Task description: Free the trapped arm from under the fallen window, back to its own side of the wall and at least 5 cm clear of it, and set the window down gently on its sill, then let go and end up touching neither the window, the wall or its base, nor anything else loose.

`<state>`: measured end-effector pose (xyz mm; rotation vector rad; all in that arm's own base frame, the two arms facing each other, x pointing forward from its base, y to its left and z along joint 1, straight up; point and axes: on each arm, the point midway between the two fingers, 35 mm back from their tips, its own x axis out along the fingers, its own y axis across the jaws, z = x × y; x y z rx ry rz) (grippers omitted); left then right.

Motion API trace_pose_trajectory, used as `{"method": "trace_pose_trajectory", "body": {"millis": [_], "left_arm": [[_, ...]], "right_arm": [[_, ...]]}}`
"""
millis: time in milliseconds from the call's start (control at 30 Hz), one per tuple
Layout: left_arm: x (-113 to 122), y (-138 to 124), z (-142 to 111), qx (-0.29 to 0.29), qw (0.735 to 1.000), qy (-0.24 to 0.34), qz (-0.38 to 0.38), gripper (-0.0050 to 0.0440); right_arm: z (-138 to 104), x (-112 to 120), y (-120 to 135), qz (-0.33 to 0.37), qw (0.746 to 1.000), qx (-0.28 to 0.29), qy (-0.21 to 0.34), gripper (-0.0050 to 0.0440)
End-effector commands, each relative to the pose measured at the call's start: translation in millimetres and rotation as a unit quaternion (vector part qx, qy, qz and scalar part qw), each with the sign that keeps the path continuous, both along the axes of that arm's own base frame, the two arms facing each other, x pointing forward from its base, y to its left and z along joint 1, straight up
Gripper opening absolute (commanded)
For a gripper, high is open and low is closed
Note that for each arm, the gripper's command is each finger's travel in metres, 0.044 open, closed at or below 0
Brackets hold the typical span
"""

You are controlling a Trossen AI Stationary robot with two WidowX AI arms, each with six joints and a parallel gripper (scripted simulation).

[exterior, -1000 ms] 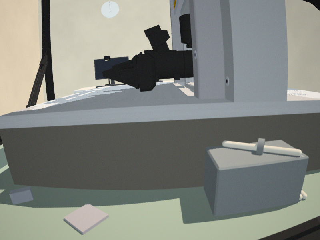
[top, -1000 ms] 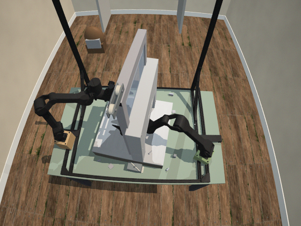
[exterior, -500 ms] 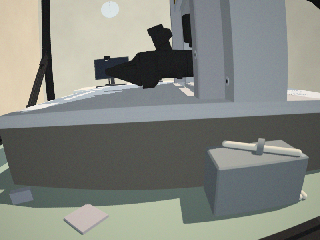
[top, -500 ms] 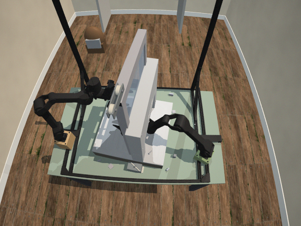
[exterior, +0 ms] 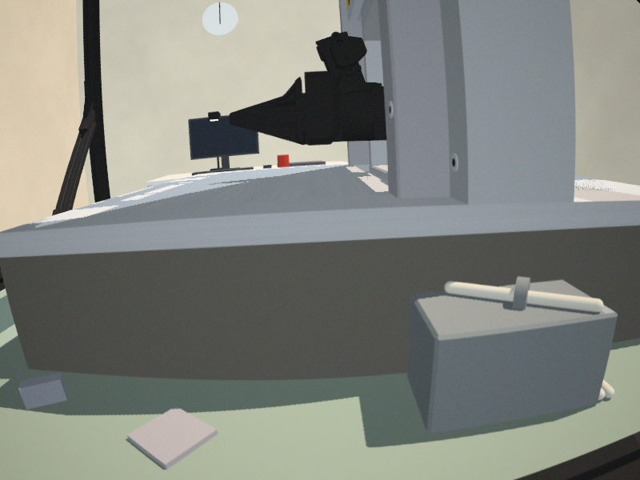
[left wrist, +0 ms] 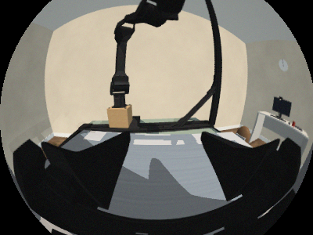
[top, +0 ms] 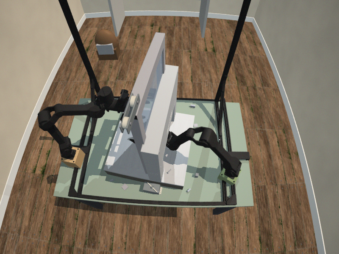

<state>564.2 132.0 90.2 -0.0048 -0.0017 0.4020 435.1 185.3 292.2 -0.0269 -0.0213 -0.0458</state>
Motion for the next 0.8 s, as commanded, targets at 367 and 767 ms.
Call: {"method": "trace_pose_trajectory", "body": {"millis": [367,767], "left_arm": [[-16,-8,3,0.001,1.000,0.000,-0.001,0.0400],[-58,-24,4,0.002,1.000,0.001,0.001,0.0400]], "right_arm": [[33,-4,1,0.004,0.999,0.012,-0.040,0.0400],[33,-4,1,0.004,0.999,0.012,-0.040,0.0400]]}}
